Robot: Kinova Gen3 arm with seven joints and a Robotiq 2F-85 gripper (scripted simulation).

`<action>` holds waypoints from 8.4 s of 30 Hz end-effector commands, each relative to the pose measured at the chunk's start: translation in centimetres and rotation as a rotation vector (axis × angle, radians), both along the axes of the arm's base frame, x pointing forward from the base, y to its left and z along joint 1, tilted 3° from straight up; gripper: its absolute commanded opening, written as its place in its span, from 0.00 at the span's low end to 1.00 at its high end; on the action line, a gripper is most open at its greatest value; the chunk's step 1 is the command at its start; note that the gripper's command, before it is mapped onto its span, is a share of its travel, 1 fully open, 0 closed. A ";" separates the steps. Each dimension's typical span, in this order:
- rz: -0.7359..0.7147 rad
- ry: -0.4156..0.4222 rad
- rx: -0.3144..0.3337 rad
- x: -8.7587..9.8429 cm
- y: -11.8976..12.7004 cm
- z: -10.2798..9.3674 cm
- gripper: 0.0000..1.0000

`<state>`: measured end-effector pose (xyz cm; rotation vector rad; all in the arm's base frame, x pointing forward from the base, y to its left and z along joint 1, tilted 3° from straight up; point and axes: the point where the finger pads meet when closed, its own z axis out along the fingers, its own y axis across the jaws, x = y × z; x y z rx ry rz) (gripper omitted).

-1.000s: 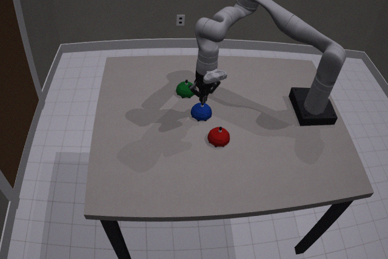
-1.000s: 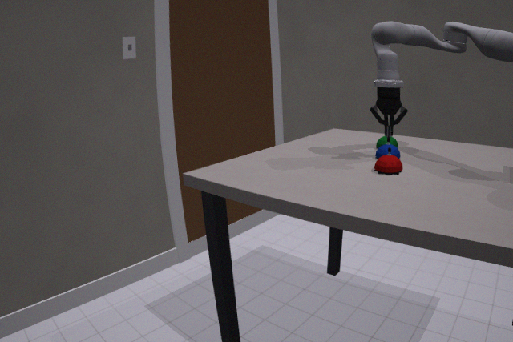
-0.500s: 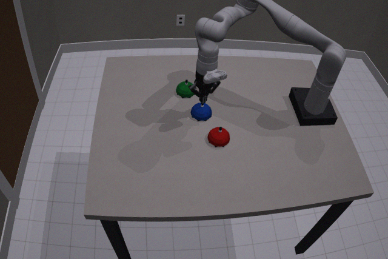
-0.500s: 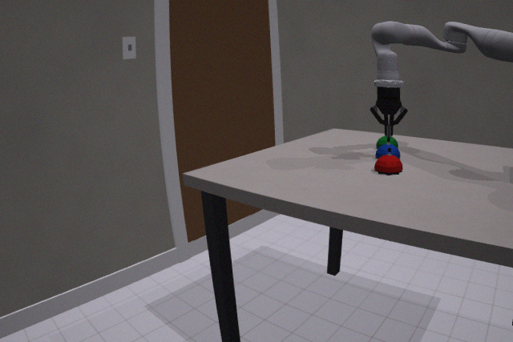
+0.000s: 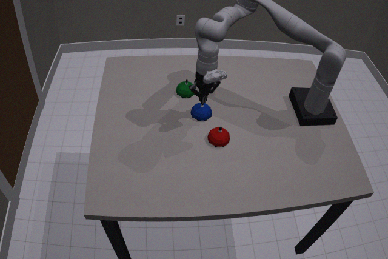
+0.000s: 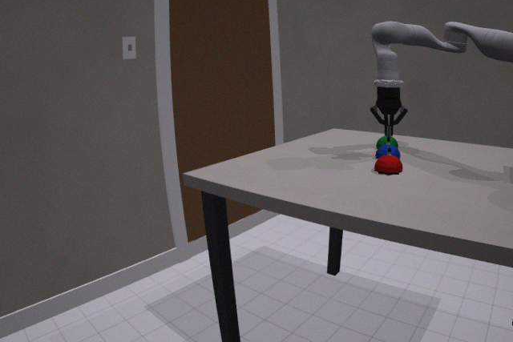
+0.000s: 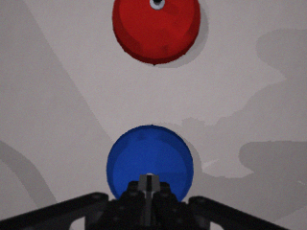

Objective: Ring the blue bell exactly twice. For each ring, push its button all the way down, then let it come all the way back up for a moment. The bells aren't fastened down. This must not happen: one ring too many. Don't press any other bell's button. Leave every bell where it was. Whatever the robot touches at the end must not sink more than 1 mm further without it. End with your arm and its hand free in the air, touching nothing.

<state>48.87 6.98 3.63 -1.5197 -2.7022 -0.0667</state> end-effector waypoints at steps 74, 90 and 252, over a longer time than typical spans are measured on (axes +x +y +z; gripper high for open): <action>0.000 -0.002 0.000 0.1 -0.1 0.7 0.00; 0.000 -0.002 0.000 0.1 0.0 -0.3 0.00; 0.000 -0.002 0.000 0.2 -0.4 6.3 0.00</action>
